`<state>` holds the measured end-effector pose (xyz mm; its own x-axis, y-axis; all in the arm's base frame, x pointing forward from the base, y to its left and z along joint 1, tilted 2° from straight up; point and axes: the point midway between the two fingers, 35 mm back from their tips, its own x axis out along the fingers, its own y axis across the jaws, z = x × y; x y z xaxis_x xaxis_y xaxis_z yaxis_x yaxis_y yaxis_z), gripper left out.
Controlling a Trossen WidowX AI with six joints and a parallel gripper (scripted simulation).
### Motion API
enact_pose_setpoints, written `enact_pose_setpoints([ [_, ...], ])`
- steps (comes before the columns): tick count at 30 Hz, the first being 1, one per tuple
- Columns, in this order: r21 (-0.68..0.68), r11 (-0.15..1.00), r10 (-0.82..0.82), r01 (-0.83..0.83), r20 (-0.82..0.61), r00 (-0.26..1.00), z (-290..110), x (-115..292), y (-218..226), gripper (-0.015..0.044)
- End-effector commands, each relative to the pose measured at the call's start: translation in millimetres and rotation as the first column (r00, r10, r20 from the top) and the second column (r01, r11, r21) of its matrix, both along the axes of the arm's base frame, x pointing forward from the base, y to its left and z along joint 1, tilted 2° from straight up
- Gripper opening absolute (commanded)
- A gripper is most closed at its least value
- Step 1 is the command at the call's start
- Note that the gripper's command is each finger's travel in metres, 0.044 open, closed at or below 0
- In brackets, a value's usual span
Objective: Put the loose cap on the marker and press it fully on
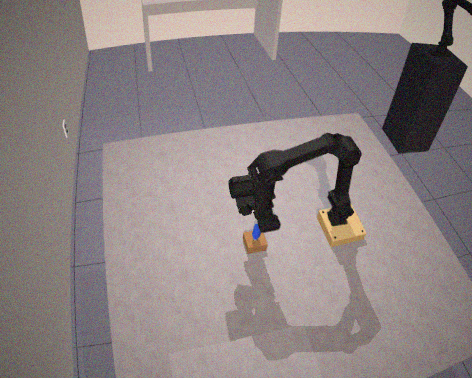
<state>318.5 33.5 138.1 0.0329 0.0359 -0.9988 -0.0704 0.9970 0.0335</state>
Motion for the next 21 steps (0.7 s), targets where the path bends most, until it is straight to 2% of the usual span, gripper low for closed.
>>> enact_pose_setpoints([
  [1,-0.002,1.0,-0.006,0.006,0.001,1.0,-3,0,0,0.0],
  [21,-0.002,1.0,-0.006,0.006,0.001,1.0,-34,1,1,0.0],
])
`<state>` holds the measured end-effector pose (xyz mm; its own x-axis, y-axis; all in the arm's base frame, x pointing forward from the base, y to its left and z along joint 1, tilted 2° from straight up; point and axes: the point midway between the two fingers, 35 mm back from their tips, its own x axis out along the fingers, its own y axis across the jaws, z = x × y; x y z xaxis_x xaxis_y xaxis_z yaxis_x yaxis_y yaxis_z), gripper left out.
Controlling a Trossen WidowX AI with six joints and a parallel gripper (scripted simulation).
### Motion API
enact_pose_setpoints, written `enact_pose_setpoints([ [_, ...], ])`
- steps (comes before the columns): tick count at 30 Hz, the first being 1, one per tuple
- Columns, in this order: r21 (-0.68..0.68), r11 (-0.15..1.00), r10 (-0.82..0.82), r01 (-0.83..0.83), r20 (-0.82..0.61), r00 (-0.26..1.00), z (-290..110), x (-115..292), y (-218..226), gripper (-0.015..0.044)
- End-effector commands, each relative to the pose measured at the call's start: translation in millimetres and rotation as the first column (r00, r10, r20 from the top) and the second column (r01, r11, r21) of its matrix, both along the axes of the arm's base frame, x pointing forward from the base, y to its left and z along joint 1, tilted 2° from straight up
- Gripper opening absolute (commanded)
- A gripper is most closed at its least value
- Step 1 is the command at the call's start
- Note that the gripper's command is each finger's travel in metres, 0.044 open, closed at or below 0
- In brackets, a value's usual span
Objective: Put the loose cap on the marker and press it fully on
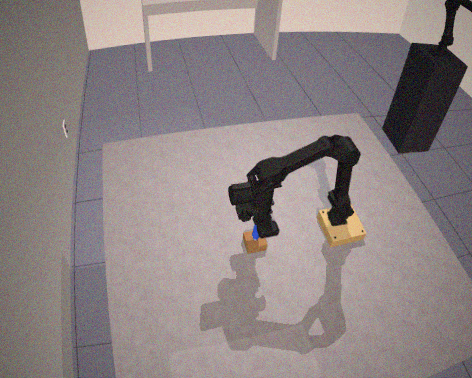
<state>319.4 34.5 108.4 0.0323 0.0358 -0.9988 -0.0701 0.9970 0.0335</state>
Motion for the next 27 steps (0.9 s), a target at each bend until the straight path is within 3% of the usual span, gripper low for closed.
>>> enact_pose_setpoints([
  [1,-0.002,1.0,-0.005,0.005,0.002,1.0,-6,1,0,0.0],
  [12,-0.004,1.0,0.0,0.0,0.012,1.0,-2,3,0,0.0],
  [19,-0.004,1.0,-0.001,0.001,0.013,1.0,77,1,-3,0.0],
  [23,-0.004,1.0,-0.001,0.001,0.013,1.0,85,0,-3,0.0],
  [27,-0.004,1.0,-0.001,0.001,0.013,1.0,85,0,-3,0.0105],
])
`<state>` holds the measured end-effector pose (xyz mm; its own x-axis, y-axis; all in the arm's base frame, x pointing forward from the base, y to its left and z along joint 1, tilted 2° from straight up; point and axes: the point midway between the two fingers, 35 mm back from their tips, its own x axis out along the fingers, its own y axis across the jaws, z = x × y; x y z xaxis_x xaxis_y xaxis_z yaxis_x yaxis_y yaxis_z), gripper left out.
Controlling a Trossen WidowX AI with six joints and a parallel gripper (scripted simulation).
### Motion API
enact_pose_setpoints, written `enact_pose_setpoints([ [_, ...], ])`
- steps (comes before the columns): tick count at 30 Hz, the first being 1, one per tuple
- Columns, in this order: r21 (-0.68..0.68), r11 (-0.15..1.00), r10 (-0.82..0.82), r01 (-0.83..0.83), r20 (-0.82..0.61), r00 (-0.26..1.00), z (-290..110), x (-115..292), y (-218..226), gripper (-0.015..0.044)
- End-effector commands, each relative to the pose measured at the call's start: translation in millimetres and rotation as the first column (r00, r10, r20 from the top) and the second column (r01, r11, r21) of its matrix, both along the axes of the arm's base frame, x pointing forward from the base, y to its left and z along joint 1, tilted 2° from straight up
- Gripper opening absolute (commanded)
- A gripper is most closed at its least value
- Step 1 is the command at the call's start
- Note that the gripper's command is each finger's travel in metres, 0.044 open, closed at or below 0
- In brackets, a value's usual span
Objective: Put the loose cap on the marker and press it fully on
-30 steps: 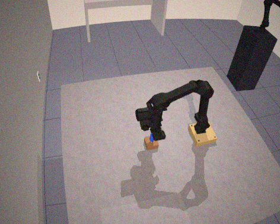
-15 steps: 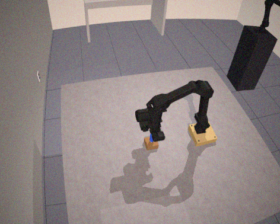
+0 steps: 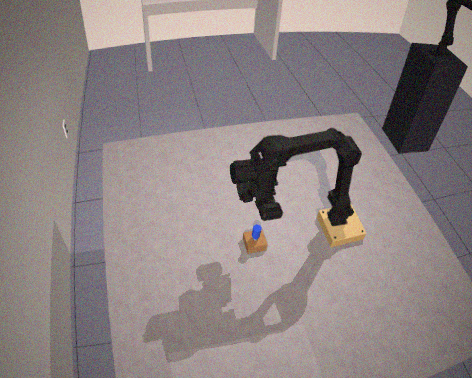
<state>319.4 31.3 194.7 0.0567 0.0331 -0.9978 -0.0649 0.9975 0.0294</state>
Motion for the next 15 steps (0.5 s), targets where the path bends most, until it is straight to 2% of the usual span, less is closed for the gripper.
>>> enact_pose_setpoints([
  [1,-0.001,1.0,0.005,-0.005,-0.011,1.0,-1.2,-0.3,-0.2,0.0131],
  [12,-0.001,1.0,0.005,-0.005,-0.011,1.0,-1.2,-0.3,-0.2,0.042],
  [13,-0.001,1.0,0.005,-0.005,-0.011,1.0,-1.2,-0.3,-0.2,0.044],
  [15,-0.001,1.0,0.005,-0.005,-0.011,1.0,-1.2,-0.3,-0.2,0.044],
])
